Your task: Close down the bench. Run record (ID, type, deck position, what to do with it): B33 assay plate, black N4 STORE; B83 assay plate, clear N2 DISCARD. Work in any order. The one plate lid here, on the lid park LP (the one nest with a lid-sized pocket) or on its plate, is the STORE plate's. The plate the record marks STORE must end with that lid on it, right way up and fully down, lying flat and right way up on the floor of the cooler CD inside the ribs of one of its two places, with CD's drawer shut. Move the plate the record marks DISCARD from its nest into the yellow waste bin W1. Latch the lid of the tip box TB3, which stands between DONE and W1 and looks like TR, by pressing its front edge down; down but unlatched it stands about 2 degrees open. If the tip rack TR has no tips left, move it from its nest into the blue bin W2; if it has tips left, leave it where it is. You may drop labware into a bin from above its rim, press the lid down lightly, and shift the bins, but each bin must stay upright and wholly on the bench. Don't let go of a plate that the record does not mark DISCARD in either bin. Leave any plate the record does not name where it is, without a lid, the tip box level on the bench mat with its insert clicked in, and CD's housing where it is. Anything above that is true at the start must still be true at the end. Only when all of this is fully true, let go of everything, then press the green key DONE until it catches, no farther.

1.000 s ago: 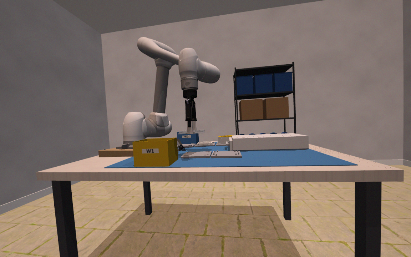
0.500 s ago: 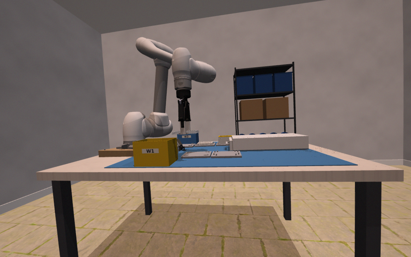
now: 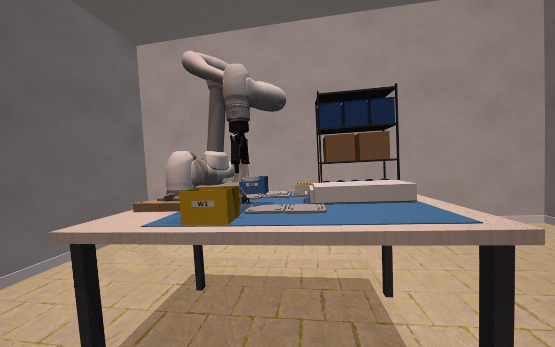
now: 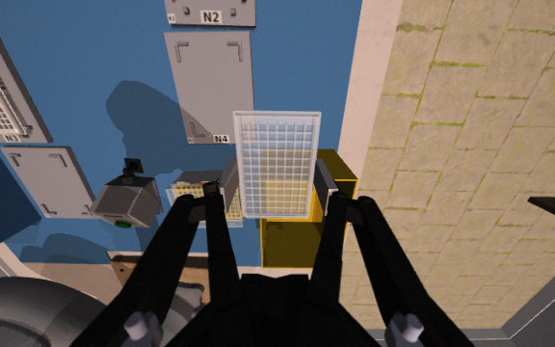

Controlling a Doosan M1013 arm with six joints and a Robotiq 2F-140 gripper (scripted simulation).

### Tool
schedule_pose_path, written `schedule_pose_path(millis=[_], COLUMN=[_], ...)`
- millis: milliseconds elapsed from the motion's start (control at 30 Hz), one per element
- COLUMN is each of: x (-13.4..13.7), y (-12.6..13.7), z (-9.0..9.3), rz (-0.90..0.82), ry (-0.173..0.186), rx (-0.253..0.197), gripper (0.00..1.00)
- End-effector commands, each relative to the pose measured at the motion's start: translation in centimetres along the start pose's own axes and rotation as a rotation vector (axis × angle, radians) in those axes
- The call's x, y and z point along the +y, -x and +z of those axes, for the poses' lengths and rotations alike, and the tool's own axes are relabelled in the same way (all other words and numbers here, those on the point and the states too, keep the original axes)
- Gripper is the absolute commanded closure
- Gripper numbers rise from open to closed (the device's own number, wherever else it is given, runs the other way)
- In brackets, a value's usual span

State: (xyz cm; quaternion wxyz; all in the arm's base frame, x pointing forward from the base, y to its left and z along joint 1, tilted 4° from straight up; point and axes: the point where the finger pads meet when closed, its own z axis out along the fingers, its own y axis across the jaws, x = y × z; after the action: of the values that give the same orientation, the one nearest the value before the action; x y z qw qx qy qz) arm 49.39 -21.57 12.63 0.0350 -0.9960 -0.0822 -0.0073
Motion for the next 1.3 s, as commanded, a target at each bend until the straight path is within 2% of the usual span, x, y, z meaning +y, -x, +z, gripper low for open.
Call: schedule_pose_path(millis=[0,1267], x=[0.4,3.5], y=[0.9,9.2], z=[0.0,0.0], rz=[0.000,0.000], ry=[0.000,0.000], rx=[0.000,0.000], gripper=[1.00,1.00])
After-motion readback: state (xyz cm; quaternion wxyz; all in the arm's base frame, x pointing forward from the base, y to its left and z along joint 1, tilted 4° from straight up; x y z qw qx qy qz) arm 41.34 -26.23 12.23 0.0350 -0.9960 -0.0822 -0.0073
